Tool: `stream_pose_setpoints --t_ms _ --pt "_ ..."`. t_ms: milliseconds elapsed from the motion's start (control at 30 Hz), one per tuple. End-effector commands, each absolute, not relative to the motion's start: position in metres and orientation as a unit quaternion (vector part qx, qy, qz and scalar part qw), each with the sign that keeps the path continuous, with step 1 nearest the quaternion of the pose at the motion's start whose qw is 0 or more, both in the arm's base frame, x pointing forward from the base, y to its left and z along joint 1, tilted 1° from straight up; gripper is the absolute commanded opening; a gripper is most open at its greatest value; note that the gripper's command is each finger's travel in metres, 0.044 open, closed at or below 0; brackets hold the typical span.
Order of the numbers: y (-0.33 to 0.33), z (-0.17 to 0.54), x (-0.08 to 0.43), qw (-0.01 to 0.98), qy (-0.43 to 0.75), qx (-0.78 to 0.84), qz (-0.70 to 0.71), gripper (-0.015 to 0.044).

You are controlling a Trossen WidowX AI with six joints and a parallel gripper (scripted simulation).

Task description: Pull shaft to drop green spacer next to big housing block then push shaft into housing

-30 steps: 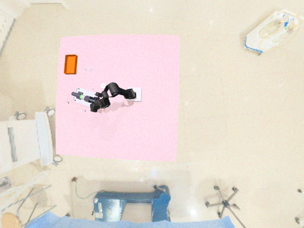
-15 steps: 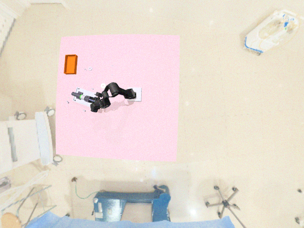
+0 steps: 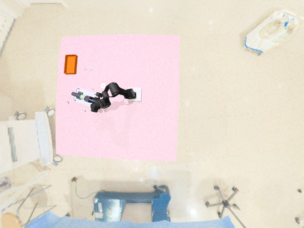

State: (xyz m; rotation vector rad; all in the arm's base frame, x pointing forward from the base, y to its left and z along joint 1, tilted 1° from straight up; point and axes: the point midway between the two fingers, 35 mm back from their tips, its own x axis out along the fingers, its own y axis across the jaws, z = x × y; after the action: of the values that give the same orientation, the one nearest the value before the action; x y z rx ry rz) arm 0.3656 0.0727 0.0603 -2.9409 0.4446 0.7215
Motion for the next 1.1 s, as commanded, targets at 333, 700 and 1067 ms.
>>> stream_pose_setpoints --t_ms 333,700,1067 --pt "0.0730 0.0596 0.3633 0.043 0.146 -0.960 0.236 0.0000" --pt "0.0733 0.0595 0.3621 0.043 0.146 -0.960 0.236 0.0000" --pt "0.0737 0.0595 0.3609 0.043 0.146 -0.960 0.236 0.0000"
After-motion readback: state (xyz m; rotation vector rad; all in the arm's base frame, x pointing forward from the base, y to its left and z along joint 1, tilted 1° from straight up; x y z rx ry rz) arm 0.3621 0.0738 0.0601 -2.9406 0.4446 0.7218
